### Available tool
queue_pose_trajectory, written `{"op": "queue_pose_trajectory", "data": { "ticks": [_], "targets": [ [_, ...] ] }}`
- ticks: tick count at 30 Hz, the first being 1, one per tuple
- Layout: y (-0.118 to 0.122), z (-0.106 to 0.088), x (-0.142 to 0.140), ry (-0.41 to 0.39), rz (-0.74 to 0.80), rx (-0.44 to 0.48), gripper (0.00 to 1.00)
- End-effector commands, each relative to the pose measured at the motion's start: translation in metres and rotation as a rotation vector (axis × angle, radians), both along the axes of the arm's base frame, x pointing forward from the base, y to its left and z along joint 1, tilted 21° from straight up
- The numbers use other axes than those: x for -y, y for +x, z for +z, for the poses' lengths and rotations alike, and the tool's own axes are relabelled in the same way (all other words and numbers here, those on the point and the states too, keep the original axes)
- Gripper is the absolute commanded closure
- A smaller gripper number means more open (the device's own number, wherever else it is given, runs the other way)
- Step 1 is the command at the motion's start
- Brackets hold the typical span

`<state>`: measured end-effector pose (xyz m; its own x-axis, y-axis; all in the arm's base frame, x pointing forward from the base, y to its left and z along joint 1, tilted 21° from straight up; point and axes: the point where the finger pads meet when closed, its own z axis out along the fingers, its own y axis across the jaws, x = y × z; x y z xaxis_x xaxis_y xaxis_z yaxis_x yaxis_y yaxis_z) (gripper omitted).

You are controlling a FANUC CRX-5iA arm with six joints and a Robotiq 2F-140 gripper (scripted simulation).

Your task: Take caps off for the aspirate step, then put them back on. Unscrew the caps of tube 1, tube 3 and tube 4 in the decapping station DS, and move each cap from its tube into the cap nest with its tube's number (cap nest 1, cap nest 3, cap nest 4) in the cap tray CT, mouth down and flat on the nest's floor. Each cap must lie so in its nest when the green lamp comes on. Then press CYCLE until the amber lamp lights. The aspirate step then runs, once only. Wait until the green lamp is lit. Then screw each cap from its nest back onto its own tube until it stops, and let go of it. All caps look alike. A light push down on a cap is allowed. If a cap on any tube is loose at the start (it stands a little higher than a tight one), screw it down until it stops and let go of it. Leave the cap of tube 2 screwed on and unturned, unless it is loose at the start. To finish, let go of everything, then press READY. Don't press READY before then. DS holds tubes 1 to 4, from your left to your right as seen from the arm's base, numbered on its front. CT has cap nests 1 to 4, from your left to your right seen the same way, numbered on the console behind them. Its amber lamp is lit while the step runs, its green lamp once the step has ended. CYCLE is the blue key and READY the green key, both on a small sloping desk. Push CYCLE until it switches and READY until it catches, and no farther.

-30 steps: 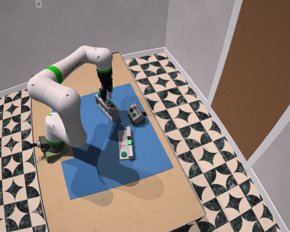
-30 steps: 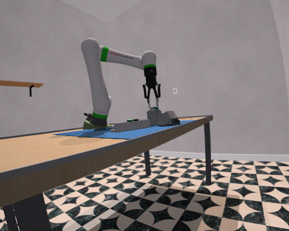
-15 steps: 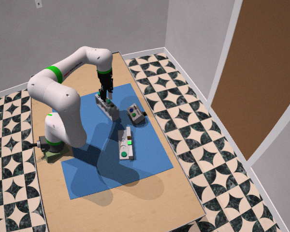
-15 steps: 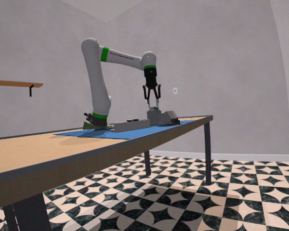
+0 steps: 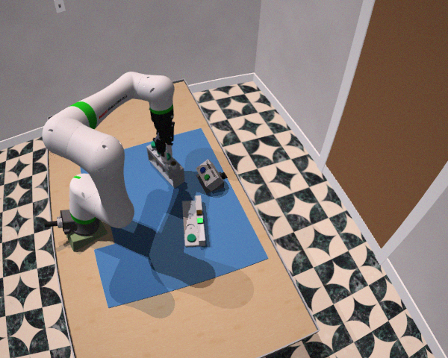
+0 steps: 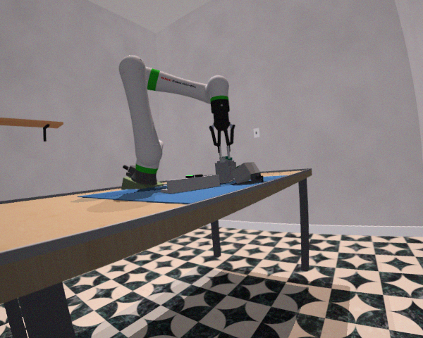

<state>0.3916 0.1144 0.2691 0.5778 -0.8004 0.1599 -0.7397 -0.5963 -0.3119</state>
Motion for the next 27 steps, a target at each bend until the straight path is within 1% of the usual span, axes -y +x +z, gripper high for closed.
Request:
{"op": "queue_pose_trajectory", "data": {
  "ticks": [1, 4, 12, 14, 27],
  "targets": [
    [0.0000, 0.0001, -0.0001, 0.000, 0.000, 0.000, 1.00],
    [0.0000, 0.0001, -0.0001, 0.000, 0.000, 0.000, 1.00],
    [0.0001, -0.0003, -0.0001, 0.092, -0.250, -0.016, 1.00],
    [0.0001, -0.0003, -0.0001, 0.092, -0.250, -0.016, 1.00],
    [0.0003, -0.0009, -0.0001, 0.242, -0.656, -0.043, 1.00]
  ]
}}
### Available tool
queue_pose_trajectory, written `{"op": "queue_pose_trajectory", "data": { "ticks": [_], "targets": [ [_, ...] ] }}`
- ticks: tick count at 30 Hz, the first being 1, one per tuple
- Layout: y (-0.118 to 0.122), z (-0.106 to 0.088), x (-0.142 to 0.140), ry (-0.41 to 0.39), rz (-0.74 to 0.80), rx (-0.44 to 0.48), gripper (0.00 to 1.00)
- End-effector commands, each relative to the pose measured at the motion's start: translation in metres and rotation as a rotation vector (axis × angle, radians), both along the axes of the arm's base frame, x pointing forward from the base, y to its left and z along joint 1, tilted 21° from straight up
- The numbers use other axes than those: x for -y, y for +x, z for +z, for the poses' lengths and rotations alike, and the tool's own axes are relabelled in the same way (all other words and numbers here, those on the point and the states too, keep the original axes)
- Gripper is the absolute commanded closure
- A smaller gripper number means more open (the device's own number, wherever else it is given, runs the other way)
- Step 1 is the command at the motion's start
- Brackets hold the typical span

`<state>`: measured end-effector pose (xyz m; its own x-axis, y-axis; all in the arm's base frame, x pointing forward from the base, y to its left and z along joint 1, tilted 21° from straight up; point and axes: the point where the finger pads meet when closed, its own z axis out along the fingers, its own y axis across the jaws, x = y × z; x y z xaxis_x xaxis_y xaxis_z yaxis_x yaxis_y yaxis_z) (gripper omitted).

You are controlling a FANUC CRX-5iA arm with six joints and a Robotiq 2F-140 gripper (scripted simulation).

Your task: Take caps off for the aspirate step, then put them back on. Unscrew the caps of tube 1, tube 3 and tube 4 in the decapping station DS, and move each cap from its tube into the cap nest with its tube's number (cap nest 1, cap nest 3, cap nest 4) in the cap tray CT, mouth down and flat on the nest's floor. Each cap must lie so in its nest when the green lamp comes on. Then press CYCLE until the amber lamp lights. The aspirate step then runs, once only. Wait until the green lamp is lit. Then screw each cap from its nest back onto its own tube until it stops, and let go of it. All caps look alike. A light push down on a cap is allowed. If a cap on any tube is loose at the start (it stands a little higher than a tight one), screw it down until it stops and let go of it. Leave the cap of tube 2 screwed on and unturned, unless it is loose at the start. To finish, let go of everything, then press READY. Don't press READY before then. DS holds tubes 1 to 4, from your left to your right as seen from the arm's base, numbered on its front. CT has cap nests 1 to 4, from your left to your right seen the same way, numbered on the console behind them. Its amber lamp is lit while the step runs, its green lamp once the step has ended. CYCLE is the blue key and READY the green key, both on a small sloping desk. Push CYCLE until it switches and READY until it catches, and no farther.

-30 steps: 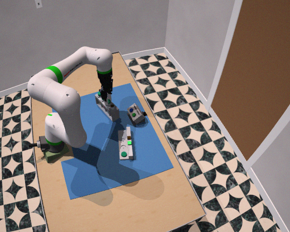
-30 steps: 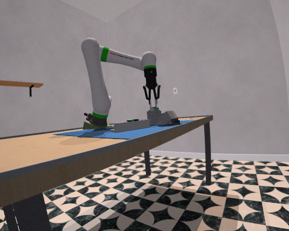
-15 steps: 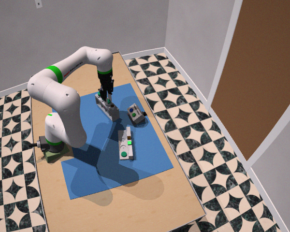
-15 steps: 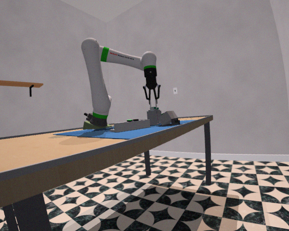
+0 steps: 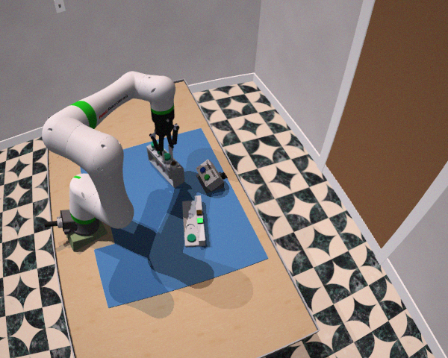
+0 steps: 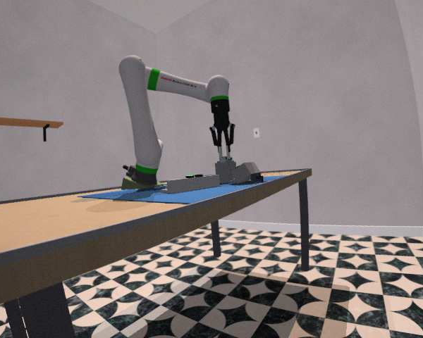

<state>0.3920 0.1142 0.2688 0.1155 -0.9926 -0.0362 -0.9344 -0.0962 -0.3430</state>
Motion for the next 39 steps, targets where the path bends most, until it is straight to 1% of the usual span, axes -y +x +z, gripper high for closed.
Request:
{"op": "queue_pose_trajectory", "data": {
  "ticks": [1, 2, 9, 10, 22, 36, 38, 39],
  "targets": [
    [-0.0001, -0.0006, -0.0003, 0.054, -0.182, -0.005, 1.00],
    [-0.0001, -0.0006, -0.0003, 0.065, -0.213, -0.007, 1.00],
    [0.0000, -0.0007, -0.0003, 0.072, -0.231, -0.008, 1.00],
    [0.0000, -0.0007, -0.0003, 0.072, -0.231, -0.008, 0.65],
    [0.0000, -0.0007, -0.0003, 0.072, -0.231, -0.008, 0.65],
    [-0.0004, 0.0003, -0.0002, -0.119, 0.295, 0.030, 0.65],
    [-0.0004, 0.0003, -0.0002, -0.119, 0.295, 0.030, 0.65],
    [-0.0004, 0.0003, -0.0002, -0.133, 0.332, 0.032, 0.65]
  ]
}}
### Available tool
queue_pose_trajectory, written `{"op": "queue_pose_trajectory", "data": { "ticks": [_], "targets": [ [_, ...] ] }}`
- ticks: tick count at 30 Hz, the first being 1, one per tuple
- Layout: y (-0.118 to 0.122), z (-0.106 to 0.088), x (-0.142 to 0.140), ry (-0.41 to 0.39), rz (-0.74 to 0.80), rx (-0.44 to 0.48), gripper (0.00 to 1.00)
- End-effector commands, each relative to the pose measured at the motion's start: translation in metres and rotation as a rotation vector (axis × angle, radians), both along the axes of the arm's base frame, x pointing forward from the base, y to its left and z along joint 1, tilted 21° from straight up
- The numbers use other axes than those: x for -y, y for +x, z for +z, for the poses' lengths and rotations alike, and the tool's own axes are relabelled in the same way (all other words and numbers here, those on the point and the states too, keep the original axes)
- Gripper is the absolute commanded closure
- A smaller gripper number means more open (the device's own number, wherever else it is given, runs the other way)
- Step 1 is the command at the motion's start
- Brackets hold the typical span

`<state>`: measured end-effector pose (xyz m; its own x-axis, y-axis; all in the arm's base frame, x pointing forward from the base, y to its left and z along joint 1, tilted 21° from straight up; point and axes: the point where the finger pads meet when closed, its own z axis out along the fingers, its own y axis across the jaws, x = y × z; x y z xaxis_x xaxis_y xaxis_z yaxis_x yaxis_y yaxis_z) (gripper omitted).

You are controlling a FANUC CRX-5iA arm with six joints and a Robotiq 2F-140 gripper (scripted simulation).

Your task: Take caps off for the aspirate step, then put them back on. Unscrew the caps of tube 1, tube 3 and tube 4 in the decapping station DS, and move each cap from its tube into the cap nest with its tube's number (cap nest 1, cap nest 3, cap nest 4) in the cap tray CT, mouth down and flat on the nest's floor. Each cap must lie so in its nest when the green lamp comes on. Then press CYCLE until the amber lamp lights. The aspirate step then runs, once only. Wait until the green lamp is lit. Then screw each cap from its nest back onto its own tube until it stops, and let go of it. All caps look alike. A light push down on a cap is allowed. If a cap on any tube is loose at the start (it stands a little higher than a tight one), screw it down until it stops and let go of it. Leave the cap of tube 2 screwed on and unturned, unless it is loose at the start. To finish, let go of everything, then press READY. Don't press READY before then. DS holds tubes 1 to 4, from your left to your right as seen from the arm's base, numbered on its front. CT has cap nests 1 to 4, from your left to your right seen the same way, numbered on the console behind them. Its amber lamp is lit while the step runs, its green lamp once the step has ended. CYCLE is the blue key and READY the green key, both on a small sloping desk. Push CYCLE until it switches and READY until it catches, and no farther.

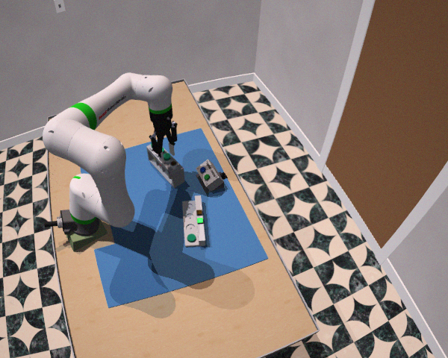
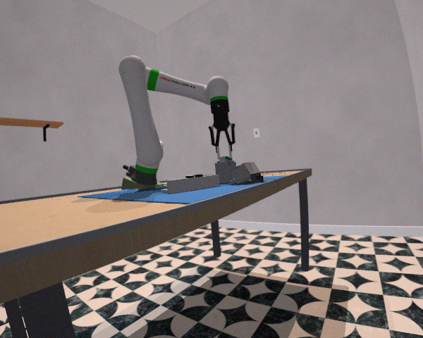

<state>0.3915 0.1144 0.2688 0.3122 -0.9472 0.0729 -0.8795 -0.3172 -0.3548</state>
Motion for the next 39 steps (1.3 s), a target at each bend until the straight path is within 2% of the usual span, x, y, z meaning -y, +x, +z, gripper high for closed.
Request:
{"op": "queue_pose_trajectory", "data": {
  "ticks": [1, 5, 11, 12, 26, 39],
  "targets": [
    [0.0001, 0.0002, 0.0000, -0.046, 0.166, -0.005, 0.65],
    [0.0001, 0.0002, -0.0001, -0.097, 0.302, 0.003, 0.65],
    [0.0001, 0.0003, -0.0001, -0.097, 0.302, 0.003, 0.65],
    [0.0001, 0.0003, -0.0001, -0.097, 0.302, 0.003, 1.00],
    [0.0001, 0.0003, -0.0001, -0.097, 0.302, 0.003, 1.00],
    [0.0003, -0.0003, -0.0001, 0.032, -0.041, -0.017, 1.00]
  ]
}}
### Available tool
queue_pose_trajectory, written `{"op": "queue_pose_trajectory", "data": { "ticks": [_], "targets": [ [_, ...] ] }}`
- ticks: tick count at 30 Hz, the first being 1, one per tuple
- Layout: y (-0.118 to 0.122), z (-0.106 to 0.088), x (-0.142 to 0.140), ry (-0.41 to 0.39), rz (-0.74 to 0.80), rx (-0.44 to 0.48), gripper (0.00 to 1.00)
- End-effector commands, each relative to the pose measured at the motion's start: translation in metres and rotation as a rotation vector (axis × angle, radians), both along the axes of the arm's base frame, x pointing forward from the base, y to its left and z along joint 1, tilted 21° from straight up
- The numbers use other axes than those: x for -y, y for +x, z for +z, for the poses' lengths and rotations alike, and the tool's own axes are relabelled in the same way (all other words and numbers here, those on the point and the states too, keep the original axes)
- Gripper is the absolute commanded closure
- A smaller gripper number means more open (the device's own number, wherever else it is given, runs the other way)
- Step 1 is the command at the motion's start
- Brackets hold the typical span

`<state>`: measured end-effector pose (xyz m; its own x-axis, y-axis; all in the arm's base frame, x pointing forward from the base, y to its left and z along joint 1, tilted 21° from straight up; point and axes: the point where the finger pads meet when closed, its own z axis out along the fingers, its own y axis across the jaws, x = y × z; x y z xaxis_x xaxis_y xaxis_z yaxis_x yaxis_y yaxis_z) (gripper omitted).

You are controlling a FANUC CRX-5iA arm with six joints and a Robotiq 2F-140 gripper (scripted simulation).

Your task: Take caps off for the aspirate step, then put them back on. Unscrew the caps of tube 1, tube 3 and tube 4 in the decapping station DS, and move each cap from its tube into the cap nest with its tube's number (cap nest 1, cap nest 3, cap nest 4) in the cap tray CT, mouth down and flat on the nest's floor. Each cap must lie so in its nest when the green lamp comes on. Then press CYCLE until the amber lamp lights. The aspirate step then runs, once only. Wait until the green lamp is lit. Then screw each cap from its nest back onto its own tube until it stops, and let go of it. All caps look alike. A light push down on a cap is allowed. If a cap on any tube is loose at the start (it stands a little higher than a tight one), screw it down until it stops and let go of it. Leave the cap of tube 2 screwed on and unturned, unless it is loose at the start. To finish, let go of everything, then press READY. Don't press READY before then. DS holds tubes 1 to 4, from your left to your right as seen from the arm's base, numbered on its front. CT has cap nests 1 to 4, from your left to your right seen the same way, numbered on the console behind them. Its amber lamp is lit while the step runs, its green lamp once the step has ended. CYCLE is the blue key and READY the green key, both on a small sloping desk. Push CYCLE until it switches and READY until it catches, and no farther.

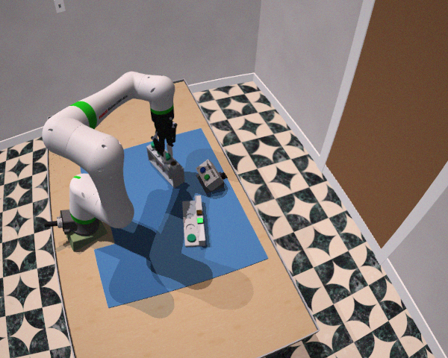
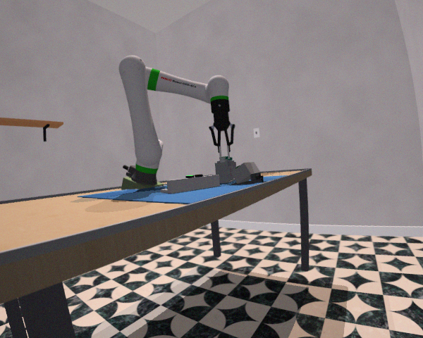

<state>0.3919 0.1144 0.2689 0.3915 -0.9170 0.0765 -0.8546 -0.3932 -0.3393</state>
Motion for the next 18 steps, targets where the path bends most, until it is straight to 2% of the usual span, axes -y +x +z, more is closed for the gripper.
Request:
{"op": "queue_pose_trajectory", "data": {
  "ticks": [1, 9, 11, 15, 18],
  "targets": [
    [-0.0001, -0.0004, -0.0002, 0.051, -0.156, -0.007, 1.00],
    [0.0001, -0.0008, -0.0002, 0.143, -0.406, -0.024, 1.00],
    [0.0001, -0.0008, -0.0002, 0.143, -0.406, -0.024, 1.00],
    [0.0001, -0.0010, -0.0002, 0.184, -0.517, -0.032, 1.00],
    [0.0001, -0.0010, -0.0002, 0.184, -0.517, -0.032, 1.00]
  ]
}}
